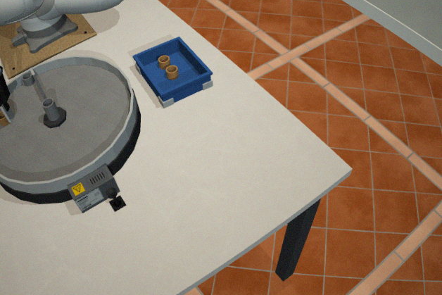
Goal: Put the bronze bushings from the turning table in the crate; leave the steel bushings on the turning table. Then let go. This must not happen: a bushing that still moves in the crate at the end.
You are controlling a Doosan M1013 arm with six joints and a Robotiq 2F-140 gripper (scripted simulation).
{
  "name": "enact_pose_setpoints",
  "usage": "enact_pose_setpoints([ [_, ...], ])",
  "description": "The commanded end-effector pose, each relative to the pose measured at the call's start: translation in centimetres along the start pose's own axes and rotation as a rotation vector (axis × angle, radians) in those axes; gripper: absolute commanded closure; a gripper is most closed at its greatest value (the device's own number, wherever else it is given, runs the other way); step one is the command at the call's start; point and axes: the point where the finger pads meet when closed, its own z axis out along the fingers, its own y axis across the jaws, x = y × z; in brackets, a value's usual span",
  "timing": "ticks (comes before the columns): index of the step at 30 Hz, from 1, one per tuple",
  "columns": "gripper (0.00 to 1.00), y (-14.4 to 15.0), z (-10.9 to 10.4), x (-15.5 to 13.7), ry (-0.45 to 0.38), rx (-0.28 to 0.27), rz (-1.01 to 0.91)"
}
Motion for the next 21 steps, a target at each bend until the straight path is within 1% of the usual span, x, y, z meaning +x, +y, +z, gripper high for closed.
enact_pose_setpoints([
  [1,1.00,0.00,0.00,0.00,0.000,0.000,0.000],
  [16,1.00,0.00,-0.05,0.00,0.000,0.000,0.000],
  [21,1.00,0.00,-0.70,0.00,0.000,0.000,0.000],
])
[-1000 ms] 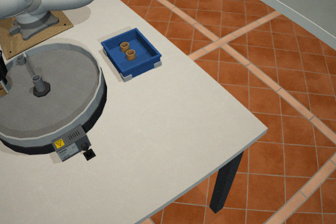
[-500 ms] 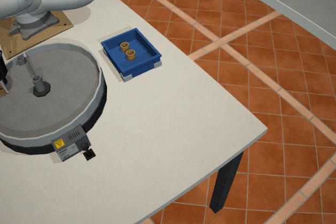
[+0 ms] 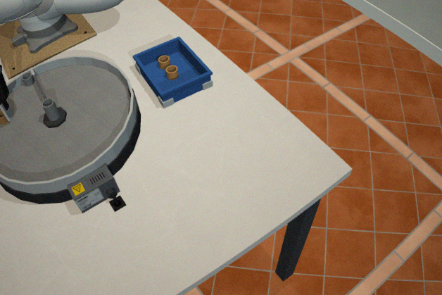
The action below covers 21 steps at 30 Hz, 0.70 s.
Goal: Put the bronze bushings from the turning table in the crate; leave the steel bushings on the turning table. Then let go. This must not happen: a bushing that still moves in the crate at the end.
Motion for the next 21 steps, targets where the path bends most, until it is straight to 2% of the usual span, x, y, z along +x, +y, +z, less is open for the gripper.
enact_pose_setpoints([
  [1,1.00,0.0,-0.2,0.0,0.000,0.000,0.000],
  [6,1.00,0.0,-1.5,0.0,0.000,0.000,0.000],
  [17,1.00,0.0,-6.6,0.0,0.000,0.000,0.000],
  [21,1.00,0.0,-7.3,0.0,0.000,0.000,0.000],
])
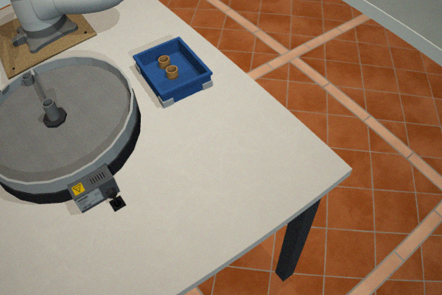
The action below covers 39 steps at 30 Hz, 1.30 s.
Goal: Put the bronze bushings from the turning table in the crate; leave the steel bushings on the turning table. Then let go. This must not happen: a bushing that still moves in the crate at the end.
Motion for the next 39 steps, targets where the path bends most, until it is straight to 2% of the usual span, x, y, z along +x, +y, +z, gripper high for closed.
enact_pose_setpoints([
  [1,1.00,0.00,-0.69,0.00,0.000,0.000,0.000],
  [7,1.00,0.00,-1.51,0.00,0.000,0.000,0.000],
  [39,1.00,0.00,-1.53,0.00,0.000,0.000,0.000],
])
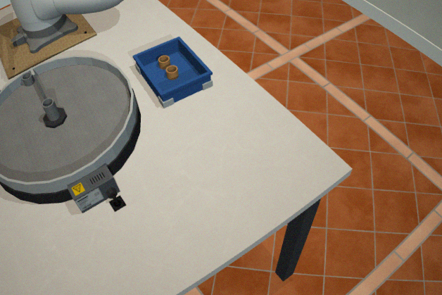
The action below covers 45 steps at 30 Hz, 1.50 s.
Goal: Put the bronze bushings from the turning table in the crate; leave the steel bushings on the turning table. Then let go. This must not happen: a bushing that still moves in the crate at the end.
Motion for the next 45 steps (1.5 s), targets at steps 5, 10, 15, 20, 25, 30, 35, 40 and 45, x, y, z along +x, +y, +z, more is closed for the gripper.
enact_pose_setpoints([
  [5,1.00,0.0,0.0,0.0,0.000,0.000,0.000],
  [10,1.00,0.1,0.0,0.0,0.000,0.000,0.000],
  [15,1.00,0.7,0.0,0.2,0.000,0.000,0.000],
  [20,1.00,2.2,0.0,0.6,0.000,0.000,0.000],
  [25,1.00,4.9,0.0,1.4,0.000,0.000,0.000],
  [30,1.00,6.9,0.0,2.0,0.000,0.000,0.000],
  [35,1.00,11.0,0.0,3.1,0.000,0.000,0.000],
  [40,1.00,15.8,0.0,4.5,0.000,0.000,0.000],
  [45,1.00,18.9,0.0,5.4,0.000,0.000,0.000],
])
